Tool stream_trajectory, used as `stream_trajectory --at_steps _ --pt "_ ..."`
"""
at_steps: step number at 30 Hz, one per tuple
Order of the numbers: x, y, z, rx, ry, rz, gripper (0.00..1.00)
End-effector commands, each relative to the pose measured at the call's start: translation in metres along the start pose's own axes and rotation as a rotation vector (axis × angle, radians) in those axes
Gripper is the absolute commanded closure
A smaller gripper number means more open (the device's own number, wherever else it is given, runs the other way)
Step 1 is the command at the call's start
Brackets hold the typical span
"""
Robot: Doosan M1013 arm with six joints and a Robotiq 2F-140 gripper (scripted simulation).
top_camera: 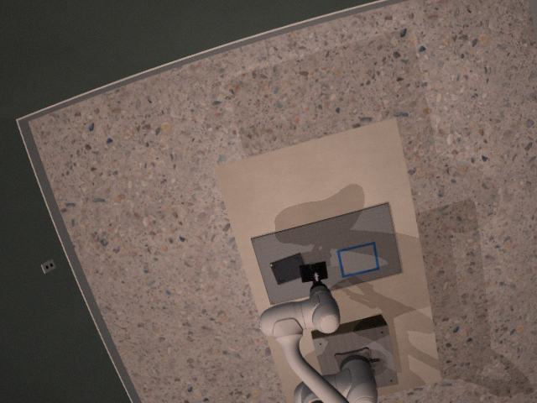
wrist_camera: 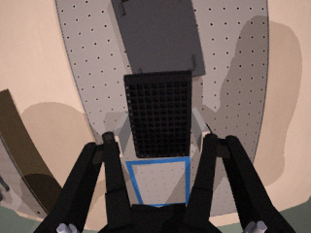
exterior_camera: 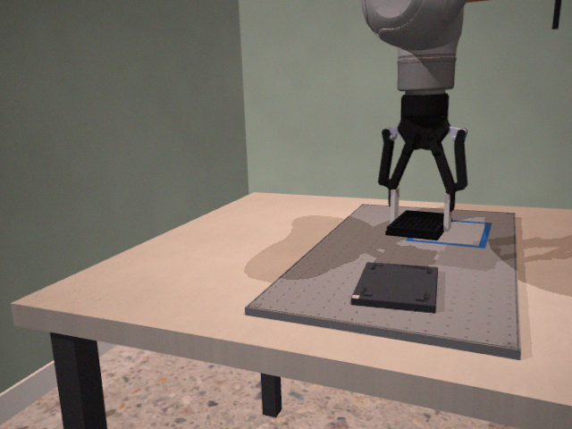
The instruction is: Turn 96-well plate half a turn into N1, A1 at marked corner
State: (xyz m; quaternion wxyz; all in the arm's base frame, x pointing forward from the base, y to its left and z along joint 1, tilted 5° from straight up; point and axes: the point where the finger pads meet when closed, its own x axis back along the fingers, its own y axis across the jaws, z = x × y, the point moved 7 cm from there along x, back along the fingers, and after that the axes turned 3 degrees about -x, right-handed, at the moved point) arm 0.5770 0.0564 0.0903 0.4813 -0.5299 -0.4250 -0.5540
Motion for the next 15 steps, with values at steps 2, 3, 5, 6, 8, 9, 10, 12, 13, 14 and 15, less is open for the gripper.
stream_trajectory --at_steps 2,3,5,6,8,9,10,12,13,14,15 --pt "0.0 0.0 -0.015 0.0 0.001 0.0 1.0" --pt "-0.001 0.0 -0.019 0.0 0.001 0.0 1.0" --pt "-0.001 0.0 -0.025 0.0 0.001 0.0 1.0" --pt "-0.001 0.0 -0.029 0.0 0.001 0.0 1.0" --pt "-0.001 0.0 -0.032 0.0 0.001 0.0 1.0" --pt "-0.001 0.0 -0.032 0.0 0.001 0.0 1.0" --pt "-0.001 0.0 -0.035 0.0 0.001 0.0 1.0" --pt "-0.001 0.0 -0.042 0.0 0.001 0.0 1.0" --pt "-0.001 0.0 -0.045 0.0 0.001 0.0 1.0" --pt "-0.002 0.0 -0.049 0.0 0.001 0.0 1.0" --pt "-0.002 0.0 -0.052 0.0 0.001 0.0 1.0"
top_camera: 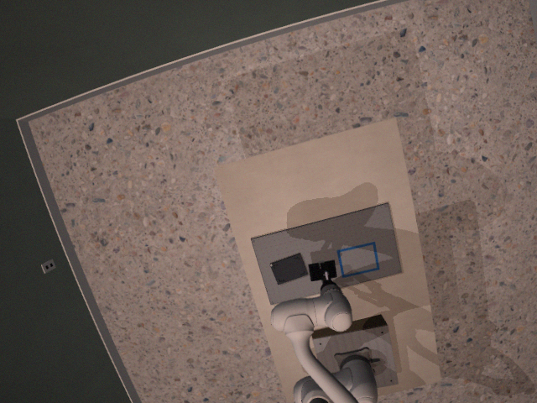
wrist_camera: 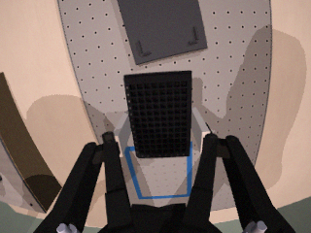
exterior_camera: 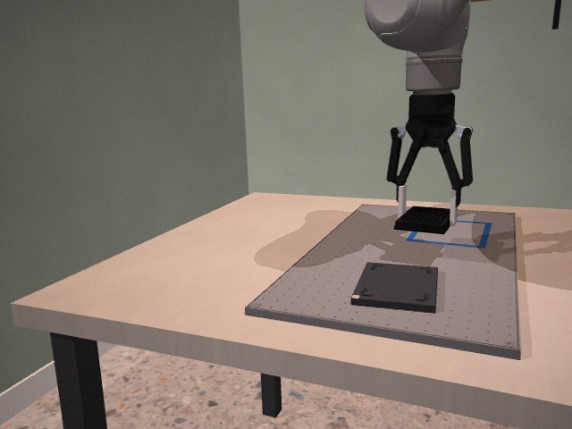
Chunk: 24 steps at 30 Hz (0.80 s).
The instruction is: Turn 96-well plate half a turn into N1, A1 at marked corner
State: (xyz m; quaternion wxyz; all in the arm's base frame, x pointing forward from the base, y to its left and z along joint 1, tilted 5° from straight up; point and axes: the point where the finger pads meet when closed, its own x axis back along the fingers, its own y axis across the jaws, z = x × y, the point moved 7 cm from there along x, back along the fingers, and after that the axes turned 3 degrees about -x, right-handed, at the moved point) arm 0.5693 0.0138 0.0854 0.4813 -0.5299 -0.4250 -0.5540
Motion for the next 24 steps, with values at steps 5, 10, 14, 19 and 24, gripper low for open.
stream_trajectory --at_steps 5,10,14,19,24 --pt "-0.001 0.0 -0.025 0.0 0.0 0.0 1.0" --pt "-0.001 0.0 -0.038 0.0 0.0 0.0 1.0" --pt "-0.002 0.0 -0.048 0.0 0.0 0.0 1.0" --pt "-0.002 0.0 -0.065 0.0 0.0 0.0 1.0" --pt "-0.003 0.0 -0.082 0.0 0.0 0.0 1.0"
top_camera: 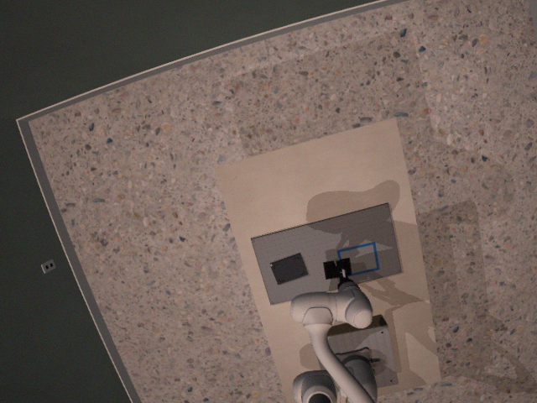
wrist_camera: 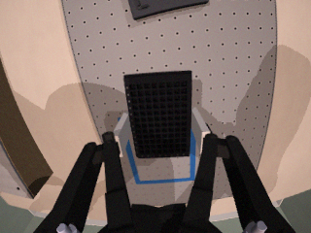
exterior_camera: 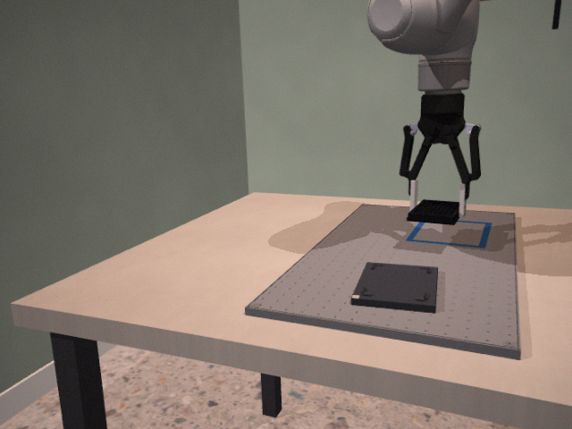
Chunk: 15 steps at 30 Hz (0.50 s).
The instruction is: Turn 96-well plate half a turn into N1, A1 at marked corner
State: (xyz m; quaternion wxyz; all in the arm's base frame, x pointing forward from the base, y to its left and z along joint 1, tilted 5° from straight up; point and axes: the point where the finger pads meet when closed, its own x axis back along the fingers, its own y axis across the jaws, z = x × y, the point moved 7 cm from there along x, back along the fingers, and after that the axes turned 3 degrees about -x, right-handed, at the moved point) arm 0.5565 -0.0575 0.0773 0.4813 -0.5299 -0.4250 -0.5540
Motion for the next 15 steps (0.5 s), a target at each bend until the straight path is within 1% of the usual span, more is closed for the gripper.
stream_trajectory --at_steps 1,4,15 --pt "0.0 0.0 -0.012 0.0 0.001 0.0 1.0" --pt "0.0 0.0 -0.016 0.0 0.001 0.0 1.0" --pt "-0.002 0.0 -0.052 0.0 0.001 0.0 1.0"
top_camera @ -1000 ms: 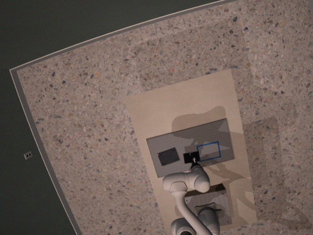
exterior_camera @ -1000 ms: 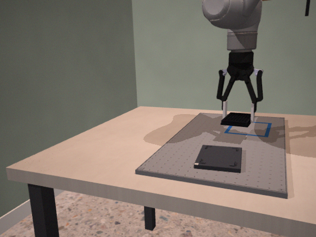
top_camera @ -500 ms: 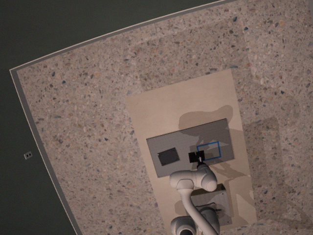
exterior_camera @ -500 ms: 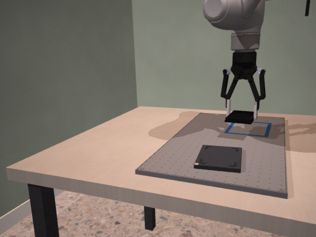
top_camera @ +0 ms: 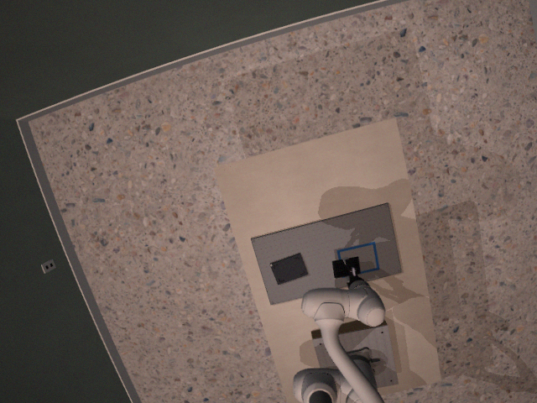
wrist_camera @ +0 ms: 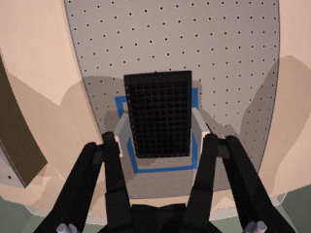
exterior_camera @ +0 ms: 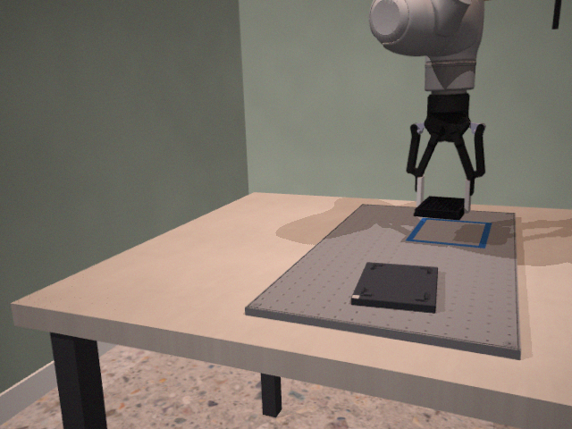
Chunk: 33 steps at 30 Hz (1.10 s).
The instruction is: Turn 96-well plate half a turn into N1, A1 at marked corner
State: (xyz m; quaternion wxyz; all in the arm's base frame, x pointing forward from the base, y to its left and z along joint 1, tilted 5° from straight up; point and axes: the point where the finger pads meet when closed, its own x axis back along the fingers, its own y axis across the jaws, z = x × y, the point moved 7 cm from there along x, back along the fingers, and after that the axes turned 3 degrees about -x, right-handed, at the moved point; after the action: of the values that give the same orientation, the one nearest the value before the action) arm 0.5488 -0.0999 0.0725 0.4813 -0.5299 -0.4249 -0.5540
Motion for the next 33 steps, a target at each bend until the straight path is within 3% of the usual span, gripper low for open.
stream_trajectory --at_steps 1,21,27,33 --pt "0.0 0.0 -0.012 0.0 0.0 0.0 1.0" --pt "-0.002 0.0 -0.072 0.0 0.0 0.0 1.0" --pt "-0.003 0.0 -0.077 0.0 0.0 0.0 1.0" --pt "-0.003 0.0 -0.077 -0.18 0.001 0.0 1.0"
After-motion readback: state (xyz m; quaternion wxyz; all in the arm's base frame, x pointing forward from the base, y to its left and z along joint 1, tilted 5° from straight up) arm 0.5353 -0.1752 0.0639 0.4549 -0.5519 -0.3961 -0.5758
